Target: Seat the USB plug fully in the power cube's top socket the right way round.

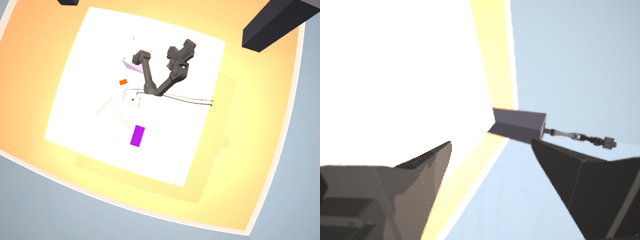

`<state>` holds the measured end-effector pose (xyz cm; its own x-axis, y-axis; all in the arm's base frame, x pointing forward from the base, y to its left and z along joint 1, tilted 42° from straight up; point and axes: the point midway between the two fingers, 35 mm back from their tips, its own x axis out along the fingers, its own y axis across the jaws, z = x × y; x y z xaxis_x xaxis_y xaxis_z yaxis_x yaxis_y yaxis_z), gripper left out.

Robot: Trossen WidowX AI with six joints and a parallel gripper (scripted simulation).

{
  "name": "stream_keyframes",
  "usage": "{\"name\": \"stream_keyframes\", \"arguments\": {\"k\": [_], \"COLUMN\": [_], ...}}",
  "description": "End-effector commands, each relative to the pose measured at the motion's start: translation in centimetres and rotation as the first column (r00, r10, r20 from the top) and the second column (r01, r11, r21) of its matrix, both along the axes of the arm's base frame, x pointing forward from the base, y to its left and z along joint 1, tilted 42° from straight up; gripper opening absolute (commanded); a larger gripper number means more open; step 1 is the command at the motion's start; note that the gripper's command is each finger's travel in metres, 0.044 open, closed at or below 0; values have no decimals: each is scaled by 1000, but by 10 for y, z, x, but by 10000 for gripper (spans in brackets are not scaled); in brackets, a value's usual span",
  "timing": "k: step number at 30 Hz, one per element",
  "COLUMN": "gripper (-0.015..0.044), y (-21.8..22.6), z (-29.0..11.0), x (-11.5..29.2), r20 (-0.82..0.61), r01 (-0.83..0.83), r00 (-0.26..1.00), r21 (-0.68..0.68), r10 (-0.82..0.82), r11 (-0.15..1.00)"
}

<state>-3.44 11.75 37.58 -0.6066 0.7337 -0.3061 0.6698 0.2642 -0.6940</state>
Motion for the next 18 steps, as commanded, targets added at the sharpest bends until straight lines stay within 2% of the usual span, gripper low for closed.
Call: {"name": "stream_keyframes", "arguments": {"k": [1, 5, 10, 14, 18], "gripper": [426, 440, 440, 440, 440], "y": [-1, -29, -93, -153, -206], "z": [0, -10, -29, -49, -68], "x": [-3, -52, -103, -119, -115], "r20": [-2, -45, -80, -70, -30], "r01": [-10, -195, -393, -444, -411], "r00": [1000, 981, 913, 855, 806], "r21": [-8, -172, -427, -611, -747], "r10": [10, 190, 399, 514, 591], "r11": [1000, 966, 814, 655, 523]}}
